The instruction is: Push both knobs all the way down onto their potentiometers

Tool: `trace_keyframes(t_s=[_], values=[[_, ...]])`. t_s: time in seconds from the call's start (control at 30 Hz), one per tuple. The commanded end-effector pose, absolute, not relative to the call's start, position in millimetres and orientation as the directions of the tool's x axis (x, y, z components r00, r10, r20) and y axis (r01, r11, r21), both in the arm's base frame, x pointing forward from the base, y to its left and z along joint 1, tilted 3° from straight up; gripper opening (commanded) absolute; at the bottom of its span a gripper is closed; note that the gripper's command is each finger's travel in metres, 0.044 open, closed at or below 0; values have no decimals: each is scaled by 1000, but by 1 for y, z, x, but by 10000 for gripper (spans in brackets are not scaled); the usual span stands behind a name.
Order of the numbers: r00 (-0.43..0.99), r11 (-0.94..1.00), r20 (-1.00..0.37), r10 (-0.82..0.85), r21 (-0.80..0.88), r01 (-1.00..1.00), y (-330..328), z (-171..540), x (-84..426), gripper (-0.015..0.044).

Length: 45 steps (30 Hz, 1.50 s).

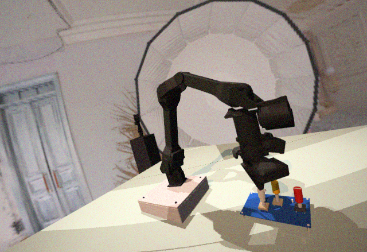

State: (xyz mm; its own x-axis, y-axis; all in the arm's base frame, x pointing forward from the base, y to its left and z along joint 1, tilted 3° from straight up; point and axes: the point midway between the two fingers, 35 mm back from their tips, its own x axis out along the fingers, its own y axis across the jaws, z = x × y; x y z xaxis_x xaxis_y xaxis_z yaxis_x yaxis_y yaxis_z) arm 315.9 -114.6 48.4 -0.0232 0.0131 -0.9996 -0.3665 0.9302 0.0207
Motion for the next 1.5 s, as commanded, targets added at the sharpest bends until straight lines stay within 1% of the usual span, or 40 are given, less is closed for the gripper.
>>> trace_keyframes(t_s=[0.0, 1.47], values=[[-24, 929, -1000, 19, 27, -368, -113, 48, 315, 0], [-24, 929, -1000, 19, 27, -368, -113, 39, 315, 0]])
